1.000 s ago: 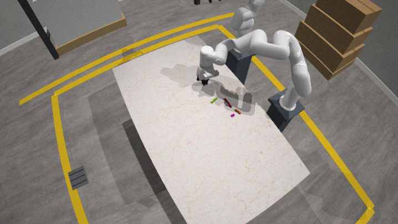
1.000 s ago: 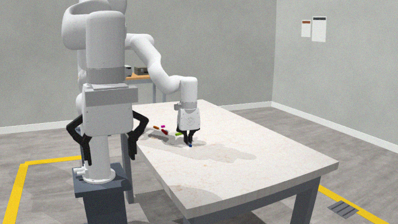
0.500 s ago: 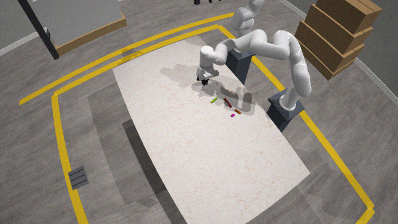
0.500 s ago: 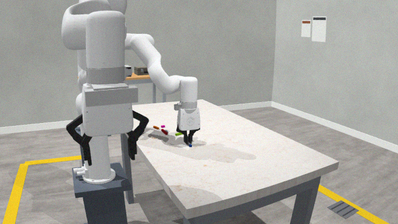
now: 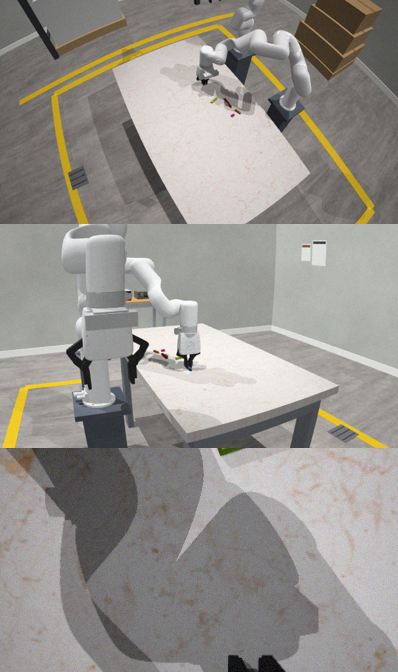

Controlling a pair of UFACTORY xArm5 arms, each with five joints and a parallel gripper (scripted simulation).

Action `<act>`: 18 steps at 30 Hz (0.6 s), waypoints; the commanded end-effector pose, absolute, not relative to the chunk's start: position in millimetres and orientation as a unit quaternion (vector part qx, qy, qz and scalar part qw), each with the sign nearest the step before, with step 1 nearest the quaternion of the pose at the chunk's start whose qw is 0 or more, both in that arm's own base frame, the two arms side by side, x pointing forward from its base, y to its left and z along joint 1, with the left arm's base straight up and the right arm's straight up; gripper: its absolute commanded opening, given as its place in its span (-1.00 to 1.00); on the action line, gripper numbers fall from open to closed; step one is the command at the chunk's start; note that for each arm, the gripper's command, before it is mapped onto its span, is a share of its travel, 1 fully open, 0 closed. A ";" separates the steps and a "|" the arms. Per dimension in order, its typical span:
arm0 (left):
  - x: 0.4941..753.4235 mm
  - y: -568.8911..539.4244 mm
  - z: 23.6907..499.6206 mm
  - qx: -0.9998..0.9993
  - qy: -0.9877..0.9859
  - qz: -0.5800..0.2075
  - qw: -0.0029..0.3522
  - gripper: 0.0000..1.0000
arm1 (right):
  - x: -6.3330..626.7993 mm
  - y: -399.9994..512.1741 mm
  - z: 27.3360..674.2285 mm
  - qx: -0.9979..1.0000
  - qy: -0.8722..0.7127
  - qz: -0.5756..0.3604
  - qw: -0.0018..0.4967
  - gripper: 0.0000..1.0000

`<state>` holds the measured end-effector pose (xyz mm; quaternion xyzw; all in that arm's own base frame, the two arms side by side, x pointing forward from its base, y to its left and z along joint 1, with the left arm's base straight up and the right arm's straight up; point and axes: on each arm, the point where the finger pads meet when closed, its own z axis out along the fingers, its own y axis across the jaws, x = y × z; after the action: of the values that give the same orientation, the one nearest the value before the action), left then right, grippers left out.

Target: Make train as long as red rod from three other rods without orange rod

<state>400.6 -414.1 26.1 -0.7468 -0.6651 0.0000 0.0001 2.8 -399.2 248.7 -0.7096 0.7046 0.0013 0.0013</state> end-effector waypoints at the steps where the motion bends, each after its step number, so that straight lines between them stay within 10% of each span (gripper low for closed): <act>1: 401.7 -415.7 28.0 -0.747 -0.665 0.000 -0.002 -0.89 | 2.8 -400.0 250.0 -0.710 0.705 0.000 0.000 1.00; 18: 401.7 -415.7 28.0 -0.747 -0.665 0.000 -0.002 -0.81 | 2.8 -400.0 250.0 -0.710 0.705 0.000 0.000 1.00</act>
<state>400.6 -414.6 26.1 -0.7468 -0.6651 0.0000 0.0001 2.8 -399.2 248.7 -0.7096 0.7046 0.0013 0.0013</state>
